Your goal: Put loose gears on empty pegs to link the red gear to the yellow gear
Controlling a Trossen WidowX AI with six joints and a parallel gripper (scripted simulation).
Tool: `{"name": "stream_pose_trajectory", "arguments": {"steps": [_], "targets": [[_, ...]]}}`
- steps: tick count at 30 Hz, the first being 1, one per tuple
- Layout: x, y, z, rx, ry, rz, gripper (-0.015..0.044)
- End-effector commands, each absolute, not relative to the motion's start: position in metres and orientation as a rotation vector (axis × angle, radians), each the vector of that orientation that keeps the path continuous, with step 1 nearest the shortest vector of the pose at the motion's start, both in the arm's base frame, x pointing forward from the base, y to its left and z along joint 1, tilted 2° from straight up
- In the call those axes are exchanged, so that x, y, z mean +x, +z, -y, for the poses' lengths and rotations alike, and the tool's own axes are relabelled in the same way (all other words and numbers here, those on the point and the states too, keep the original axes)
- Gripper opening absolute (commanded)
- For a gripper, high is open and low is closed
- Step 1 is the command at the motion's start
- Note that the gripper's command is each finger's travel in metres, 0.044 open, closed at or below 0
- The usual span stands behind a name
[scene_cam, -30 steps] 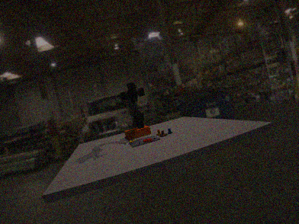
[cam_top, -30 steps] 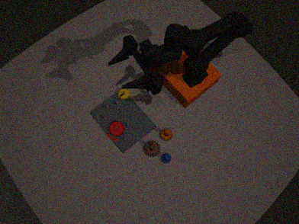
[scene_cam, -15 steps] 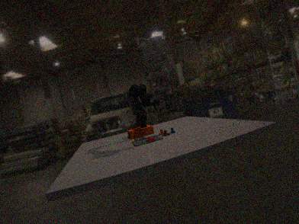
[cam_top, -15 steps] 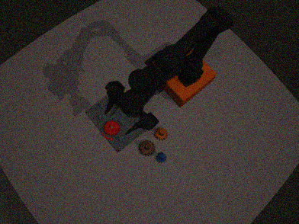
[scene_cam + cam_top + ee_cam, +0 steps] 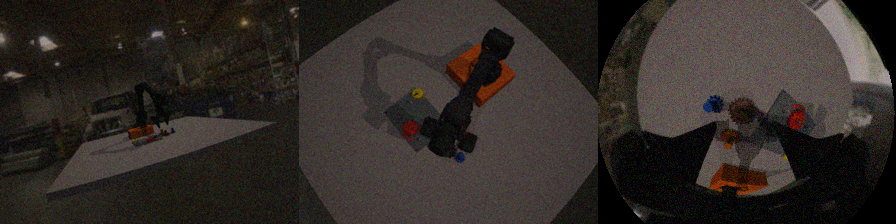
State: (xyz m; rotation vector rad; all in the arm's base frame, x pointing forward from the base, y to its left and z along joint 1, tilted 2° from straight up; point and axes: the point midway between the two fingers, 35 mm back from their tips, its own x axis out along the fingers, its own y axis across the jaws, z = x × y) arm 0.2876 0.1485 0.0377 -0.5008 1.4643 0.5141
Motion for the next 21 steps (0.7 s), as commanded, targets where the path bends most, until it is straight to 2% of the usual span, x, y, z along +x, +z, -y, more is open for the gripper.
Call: {"name": "stream_pose_trajectory", "arguments": {"steps": [1, 21], "targets": [[0.284, 0.035, -0.154, -0.529, 0.536, -1.511, 0.0440], [0.286, 0.006, -0.156, -0.529, 0.536, -1.511, 0.0440]]}}
